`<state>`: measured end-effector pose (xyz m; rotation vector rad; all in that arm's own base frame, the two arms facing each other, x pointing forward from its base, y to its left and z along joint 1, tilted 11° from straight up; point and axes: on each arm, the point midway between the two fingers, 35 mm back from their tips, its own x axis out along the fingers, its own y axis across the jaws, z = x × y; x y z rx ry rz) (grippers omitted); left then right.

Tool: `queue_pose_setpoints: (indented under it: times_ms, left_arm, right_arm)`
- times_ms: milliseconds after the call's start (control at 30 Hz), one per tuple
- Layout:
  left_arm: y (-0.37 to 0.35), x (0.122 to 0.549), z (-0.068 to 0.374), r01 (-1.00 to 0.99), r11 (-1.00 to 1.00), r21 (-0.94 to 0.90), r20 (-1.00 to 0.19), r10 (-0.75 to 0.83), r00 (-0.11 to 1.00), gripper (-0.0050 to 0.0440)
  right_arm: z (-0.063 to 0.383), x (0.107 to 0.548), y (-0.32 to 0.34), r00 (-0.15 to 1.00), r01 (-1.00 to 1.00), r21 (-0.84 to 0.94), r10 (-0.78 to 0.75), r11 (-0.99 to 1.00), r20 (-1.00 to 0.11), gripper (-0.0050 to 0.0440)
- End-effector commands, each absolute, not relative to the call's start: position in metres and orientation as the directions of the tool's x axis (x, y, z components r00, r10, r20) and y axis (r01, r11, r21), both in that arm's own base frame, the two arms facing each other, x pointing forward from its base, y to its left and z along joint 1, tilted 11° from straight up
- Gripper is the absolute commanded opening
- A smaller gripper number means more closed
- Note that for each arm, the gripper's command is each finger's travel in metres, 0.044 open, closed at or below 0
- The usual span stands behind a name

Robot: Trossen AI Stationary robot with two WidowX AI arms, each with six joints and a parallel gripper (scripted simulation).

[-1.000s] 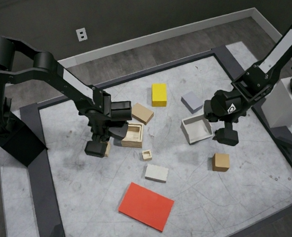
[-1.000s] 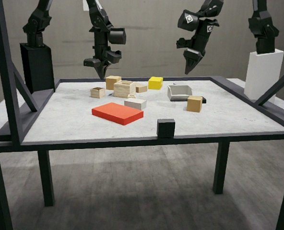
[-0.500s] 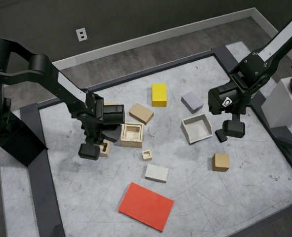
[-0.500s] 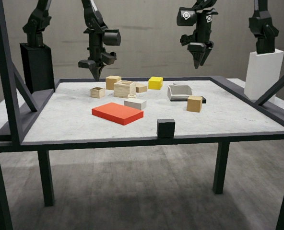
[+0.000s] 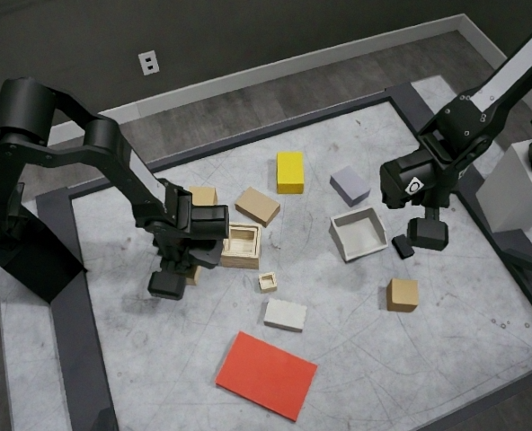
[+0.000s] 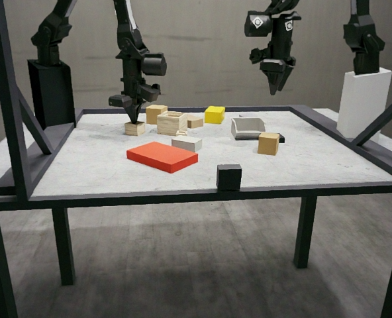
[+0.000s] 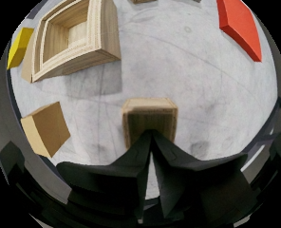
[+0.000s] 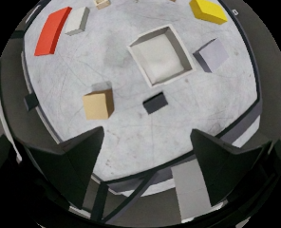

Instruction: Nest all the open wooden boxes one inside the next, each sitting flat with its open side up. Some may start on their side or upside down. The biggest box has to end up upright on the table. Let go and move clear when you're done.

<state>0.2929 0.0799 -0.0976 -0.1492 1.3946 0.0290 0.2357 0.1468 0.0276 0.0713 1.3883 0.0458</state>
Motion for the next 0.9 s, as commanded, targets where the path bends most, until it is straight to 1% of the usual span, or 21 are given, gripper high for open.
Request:
queue_pose_setpoints:
  times_ms: [0, 333, 367, 567, 600, 867]
  left_arm:
    - [0.0812, 0.2977, -0.0991, -0.113, 0.99, -0.081, -0.98, -0.058, 0.191, -0.005]
    - [0.0812, 0.3019, -0.1072, -0.11, 0.991, -0.08, -0.979, -0.057, 0.196, -0.005]
    - [0.0814, 0.3018, -0.1072, -0.111, 0.991, -0.08, -0.979, -0.057, 0.196, 0.0024]
    - [0.0814, 0.3012, -0.1045, -0.109, 0.991, -0.081, -0.978, -0.058, 0.201, 0.0168]
    - [0.0814, 0.3012, -0.1045, -0.109, 0.991, -0.081, -0.978, -0.058, 0.201, 0.0183]
    - [0.0814, 0.3012, -0.1045, -0.109, 0.991, -0.081, -0.978, -0.058, 0.201, 0.0183]
  right_arm:
    - [0.0349, 0.2401, 0.1493, 0.201, 0.013, 0.094, 0.09, 0.995, -0.975, 0.04]
    - [0.0349, 0.2401, 0.1493, 0.201, 0.013, 0.094, 0.09, 0.995, -0.975, 0.04]
    - [0.0349, 0.2401, 0.1493, 0.201, 0.013, 0.094, 0.09, 0.995, -0.975, 0.04]
    - [0.0349, 0.2401, 0.1493, 0.201, 0.013, 0.094, 0.09, 0.995, -0.975, 0.04]
    - [0.0349, 0.2401, 0.1493, 0.201, 0.013, 0.094, 0.09, 0.995, -0.975, 0.04]
    - [0.0349, 0.2401, 0.1493, 0.201, 0.013, 0.094, 0.09, 0.995, -0.975, 0.04]
